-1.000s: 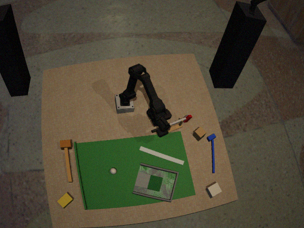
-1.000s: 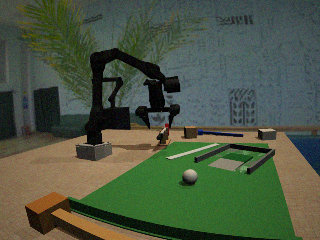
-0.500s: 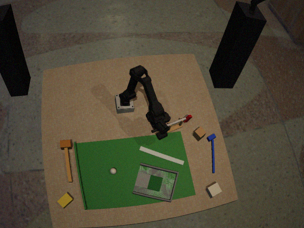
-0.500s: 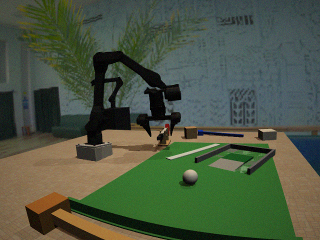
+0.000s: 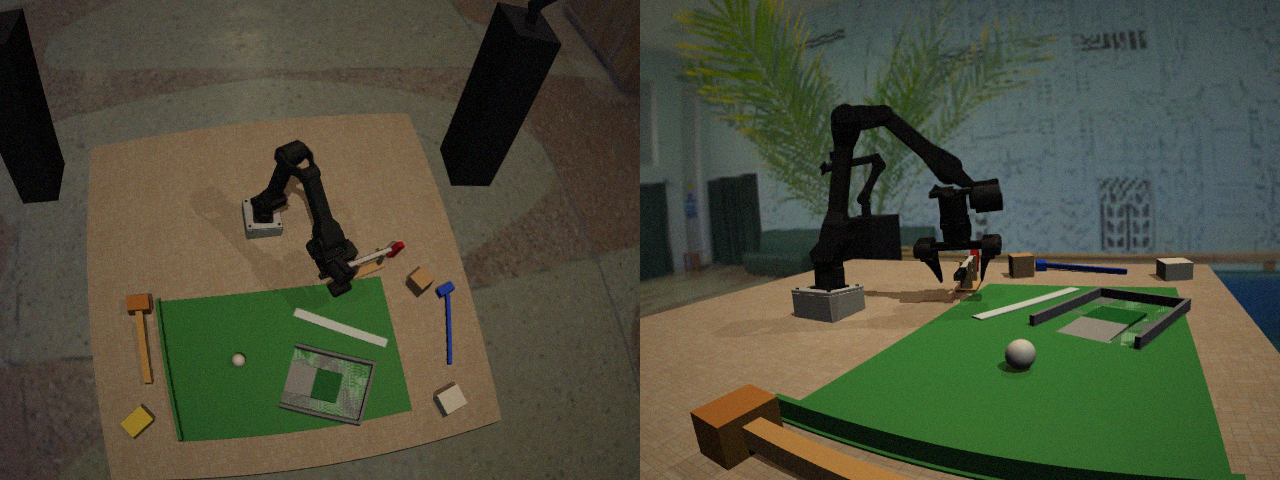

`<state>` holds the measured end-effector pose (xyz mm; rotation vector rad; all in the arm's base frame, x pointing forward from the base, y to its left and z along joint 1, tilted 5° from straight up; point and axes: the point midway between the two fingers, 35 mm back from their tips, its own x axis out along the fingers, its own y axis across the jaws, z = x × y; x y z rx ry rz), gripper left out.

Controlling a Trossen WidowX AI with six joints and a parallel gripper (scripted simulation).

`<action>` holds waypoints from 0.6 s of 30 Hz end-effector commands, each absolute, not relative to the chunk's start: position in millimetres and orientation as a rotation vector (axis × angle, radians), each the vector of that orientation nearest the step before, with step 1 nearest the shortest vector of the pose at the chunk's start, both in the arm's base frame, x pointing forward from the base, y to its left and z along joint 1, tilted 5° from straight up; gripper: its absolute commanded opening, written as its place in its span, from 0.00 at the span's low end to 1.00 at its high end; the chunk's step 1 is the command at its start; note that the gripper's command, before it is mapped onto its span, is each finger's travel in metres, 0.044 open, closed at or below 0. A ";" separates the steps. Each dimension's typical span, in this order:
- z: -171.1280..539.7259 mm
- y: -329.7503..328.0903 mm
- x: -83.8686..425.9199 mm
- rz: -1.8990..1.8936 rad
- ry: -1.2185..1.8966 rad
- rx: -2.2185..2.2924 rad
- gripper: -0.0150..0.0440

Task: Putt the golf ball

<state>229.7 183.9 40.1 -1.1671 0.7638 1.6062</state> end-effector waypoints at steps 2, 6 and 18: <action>29.3 183.8 227.0 1.611 0.777 -1.156 1.00; 24.1 184.2 226.8 1.611 0.777 -1.156 1.00; 26.7 184.6 228.7 1.610 0.768 -1.166 0.64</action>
